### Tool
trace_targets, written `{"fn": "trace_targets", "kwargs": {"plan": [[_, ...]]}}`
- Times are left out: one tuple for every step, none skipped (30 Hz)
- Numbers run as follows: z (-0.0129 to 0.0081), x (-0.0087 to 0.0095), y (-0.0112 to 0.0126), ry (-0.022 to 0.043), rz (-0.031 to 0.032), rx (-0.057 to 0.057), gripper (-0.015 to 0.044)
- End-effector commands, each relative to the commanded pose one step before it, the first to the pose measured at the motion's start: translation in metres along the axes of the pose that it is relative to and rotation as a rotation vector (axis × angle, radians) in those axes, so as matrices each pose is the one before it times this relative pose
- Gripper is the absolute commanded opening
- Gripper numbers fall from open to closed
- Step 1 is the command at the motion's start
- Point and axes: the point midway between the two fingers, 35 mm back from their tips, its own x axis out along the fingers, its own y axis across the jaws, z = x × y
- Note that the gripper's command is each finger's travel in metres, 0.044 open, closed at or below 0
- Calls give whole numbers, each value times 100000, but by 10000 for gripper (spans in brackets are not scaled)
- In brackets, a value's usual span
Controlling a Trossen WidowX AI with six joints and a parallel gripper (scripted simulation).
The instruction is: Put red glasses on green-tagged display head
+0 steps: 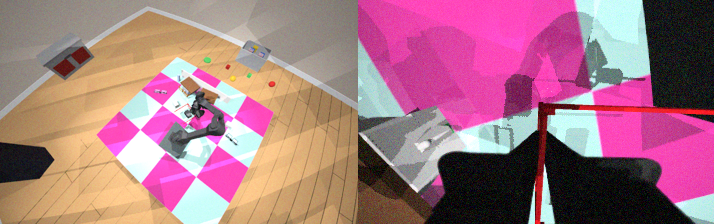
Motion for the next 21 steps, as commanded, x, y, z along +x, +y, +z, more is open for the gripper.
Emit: {"fn": "trace_targets", "kwargs": {"plan": [[-8, -2715, -19, 176, 294, 674, 0], [-28, -83, -9, -18, 5, -4, 0], [-35, -19, 11, -3, 2, 0, 0], [-38, -6, 23, 1, 2, 1, 0], [-36, -3, 25, 1, 1, 2, 0], [62, 9, 18, 190, -245, 462, 0], [125, 17, 37, 379, -489, 926, 0], [187, 24, 57, 568, -730, 1394, 0], [251, 29, 78, 758, -969, 1869, 0], [309, 30, 100, 933, -1184, 2313, 0], [355, 27, 120, 1070, -1348, 2674, 0], [372, 19, 132, 1120, -1395, 2817, 0], [372, 10, 139, 1122, -1381, 2841, 0], [370, 0, 146, 1118, -1359, 2847, 0], [367, -10, 152, 1115, -1336, 2852, 0], [365, -20, 158, 1111, -1314, 2856, 0], [362, -29, 164, 1109, -1291, 2860, 0], [358, -39, 169, 1107, -1268, 2863, 0], [355, -49, 175, 1106, -1245, 2866, 0], [351, -59, 180, 1105, -1222, 2868, 0], [347, -68, 185, 1105, -1199, 2869, 0]]}}
